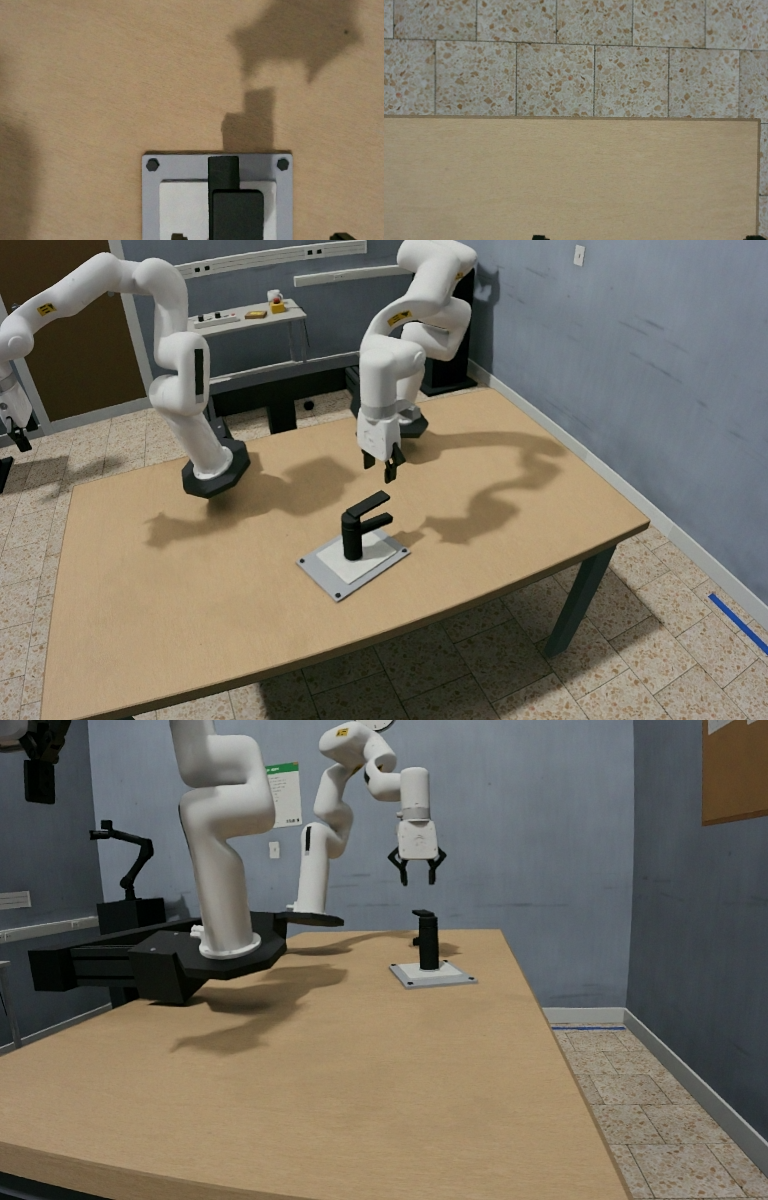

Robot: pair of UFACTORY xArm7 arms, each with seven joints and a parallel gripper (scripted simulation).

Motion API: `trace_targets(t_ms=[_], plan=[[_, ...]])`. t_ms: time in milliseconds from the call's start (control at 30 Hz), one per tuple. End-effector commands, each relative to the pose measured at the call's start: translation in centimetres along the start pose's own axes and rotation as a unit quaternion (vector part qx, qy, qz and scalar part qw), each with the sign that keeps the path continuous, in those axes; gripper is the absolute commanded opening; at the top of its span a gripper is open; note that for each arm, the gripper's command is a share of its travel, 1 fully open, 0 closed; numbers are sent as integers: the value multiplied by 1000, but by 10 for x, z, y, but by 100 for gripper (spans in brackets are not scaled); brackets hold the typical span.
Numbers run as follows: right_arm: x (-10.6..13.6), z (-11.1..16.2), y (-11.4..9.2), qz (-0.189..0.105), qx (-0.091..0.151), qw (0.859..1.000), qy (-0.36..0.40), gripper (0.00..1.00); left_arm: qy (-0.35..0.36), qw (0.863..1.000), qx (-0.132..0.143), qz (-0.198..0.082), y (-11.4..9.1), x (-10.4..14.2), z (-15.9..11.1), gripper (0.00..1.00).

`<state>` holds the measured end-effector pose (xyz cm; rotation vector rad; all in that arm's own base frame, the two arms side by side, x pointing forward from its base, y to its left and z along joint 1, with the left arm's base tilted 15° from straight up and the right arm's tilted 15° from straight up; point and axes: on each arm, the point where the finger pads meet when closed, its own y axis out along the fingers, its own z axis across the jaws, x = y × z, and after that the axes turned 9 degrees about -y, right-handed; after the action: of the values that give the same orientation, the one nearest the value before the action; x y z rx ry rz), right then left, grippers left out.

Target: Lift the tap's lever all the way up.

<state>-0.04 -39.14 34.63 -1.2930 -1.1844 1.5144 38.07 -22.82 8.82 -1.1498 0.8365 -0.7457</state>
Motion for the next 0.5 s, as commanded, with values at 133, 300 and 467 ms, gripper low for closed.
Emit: trace_targets(t_ms=[133,300,467], plan=[[-1,0,-2,2,0,1000,0,100,0,1000,1,-2,-2,1,0,74],[-1,0,-2,2,0,1000,0,100,0,1000,1,-2,-2,1,0,74],[-1,0,-2,2,0,1000,0,100,1,1000,1,-2,0,1,0,74]])
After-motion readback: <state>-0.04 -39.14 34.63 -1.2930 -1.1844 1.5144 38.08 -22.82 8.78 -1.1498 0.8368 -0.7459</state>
